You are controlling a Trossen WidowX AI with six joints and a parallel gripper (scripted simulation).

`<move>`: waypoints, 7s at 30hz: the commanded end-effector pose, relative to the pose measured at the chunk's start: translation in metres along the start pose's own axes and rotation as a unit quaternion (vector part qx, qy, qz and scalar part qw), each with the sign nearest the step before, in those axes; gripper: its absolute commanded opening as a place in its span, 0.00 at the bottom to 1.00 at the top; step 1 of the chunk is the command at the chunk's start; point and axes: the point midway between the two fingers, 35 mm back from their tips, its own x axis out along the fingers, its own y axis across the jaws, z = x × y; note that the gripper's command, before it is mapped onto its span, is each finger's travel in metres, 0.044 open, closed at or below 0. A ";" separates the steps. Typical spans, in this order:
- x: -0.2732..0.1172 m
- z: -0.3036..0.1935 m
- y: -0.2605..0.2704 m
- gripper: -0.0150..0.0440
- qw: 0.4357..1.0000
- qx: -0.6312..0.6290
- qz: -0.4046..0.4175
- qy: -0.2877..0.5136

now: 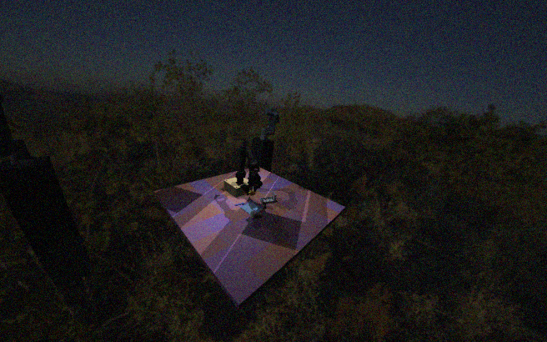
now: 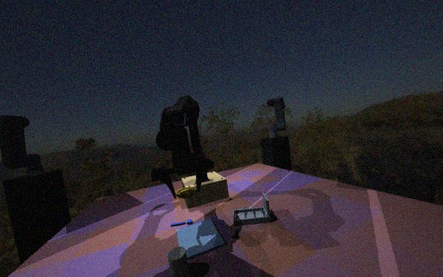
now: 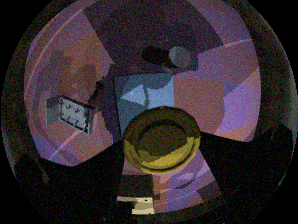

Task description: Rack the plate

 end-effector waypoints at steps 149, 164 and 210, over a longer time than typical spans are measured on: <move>0.128 -0.020 0.162 0.25 0.610 -0.378 0.364 -0.594; 0.132 -0.022 0.162 0.25 0.613 -0.373 0.369 -0.591; 0.034 -0.005 0.149 0.93 0.604 -0.374 0.364 -0.603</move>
